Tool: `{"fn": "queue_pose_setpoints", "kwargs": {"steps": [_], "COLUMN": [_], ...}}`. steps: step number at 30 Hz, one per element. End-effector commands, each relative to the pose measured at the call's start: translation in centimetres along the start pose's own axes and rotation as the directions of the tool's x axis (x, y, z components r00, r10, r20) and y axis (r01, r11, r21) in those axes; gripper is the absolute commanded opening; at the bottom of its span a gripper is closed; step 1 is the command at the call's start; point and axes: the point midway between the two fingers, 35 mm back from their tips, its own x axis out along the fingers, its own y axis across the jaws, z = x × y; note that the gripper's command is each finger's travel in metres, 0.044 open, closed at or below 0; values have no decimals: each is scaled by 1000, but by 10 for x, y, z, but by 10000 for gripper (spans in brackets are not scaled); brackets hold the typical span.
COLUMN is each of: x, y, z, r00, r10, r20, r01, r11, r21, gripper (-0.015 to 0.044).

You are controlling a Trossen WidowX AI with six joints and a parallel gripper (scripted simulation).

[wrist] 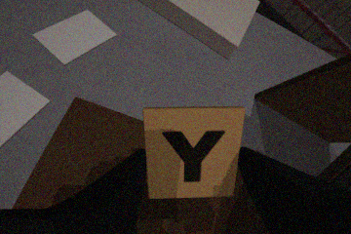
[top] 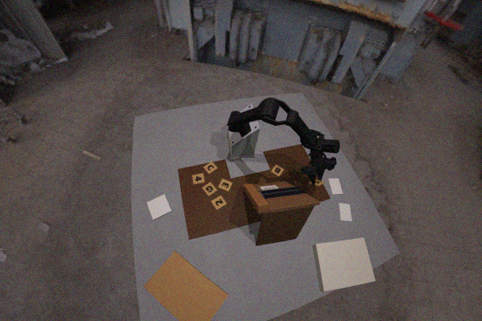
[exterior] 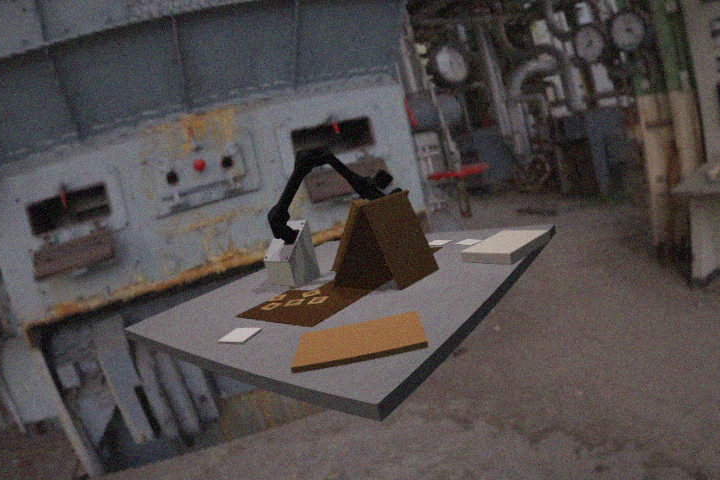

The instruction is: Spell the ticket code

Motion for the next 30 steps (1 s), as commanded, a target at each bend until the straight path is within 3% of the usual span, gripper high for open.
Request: {"fn": "queue_pose_setpoints", "kwargs": {"steps": [1,11,30], "x": [0,3,3], "y": [-11,-28,-28], "z": [16,34,34], "r00": [999,991,991], "r10": [-42,-122,-124], "r20": [27,53,54], "r01": [37,84,84], "r11": [984,881,879], "r21": [174,465,470], "gripper": [0,0,0]}}
